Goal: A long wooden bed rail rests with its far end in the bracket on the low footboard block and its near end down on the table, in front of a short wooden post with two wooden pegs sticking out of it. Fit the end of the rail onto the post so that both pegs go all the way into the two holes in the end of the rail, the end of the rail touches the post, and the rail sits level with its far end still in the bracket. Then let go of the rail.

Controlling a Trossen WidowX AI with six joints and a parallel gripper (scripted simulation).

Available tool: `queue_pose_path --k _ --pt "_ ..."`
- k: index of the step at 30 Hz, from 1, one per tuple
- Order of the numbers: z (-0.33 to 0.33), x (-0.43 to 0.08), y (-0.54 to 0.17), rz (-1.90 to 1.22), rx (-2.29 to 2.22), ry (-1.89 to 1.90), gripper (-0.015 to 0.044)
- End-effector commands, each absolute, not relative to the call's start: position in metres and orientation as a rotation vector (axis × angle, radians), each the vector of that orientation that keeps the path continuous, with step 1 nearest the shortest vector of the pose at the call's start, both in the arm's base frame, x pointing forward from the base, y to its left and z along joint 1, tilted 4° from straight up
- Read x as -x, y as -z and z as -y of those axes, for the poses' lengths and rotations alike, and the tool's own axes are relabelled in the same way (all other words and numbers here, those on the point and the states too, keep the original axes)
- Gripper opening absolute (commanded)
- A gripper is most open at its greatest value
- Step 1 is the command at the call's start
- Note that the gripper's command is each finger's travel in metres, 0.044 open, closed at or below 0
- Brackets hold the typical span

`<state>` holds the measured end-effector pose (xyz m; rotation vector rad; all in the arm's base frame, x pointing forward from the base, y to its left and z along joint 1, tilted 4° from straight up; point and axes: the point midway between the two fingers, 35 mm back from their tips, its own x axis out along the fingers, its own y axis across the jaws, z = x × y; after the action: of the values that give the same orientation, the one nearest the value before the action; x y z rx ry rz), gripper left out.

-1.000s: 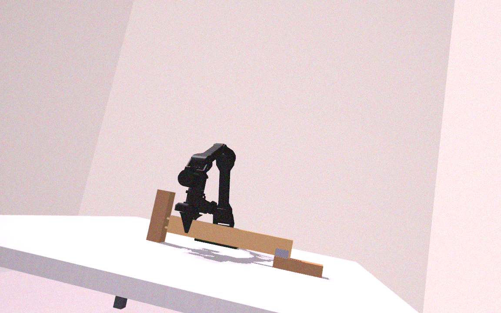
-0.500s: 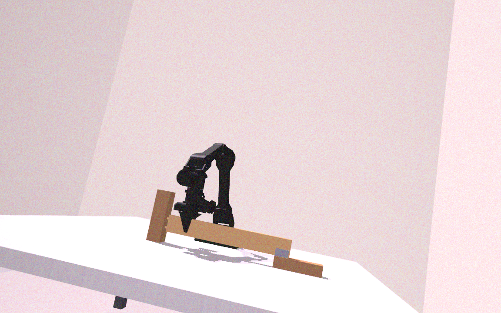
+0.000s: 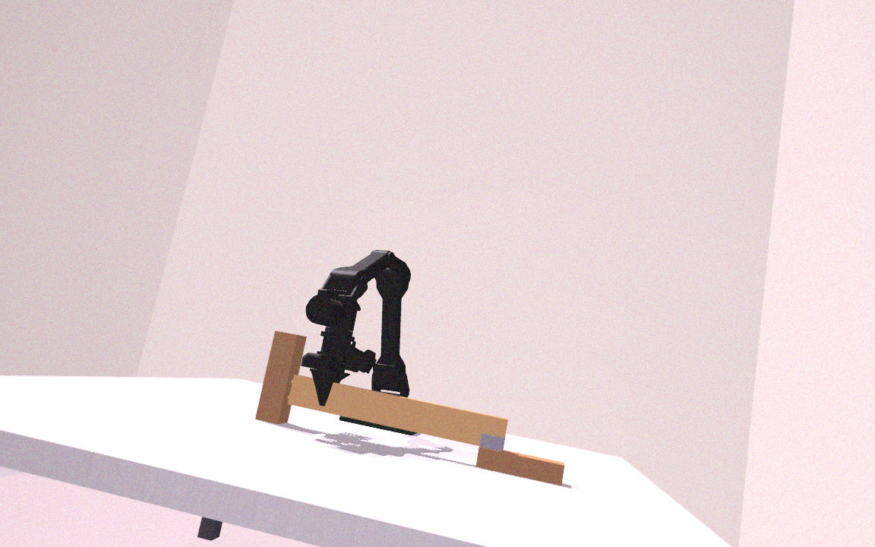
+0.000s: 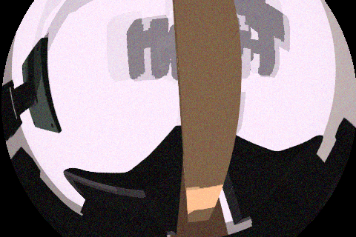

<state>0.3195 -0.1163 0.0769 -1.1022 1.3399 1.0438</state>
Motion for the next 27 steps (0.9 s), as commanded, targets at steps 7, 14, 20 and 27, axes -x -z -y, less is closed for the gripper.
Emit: queue_pose_path --k 7,14,20,27 --pt "0.121 -0.3195 -0.0782 -1.34 1.107 -1.038 0.0" --pt "0.1231 -0.3191 -0.0776 -1.34 1.108 -1.038 0.0" --pt "0.1207 -0.3185 -0.0765 -1.339 1.101 -1.044 0.0105" --pt "0.1207 -0.3185 -0.0765 -1.339 1.101 -1.044 0.0289"
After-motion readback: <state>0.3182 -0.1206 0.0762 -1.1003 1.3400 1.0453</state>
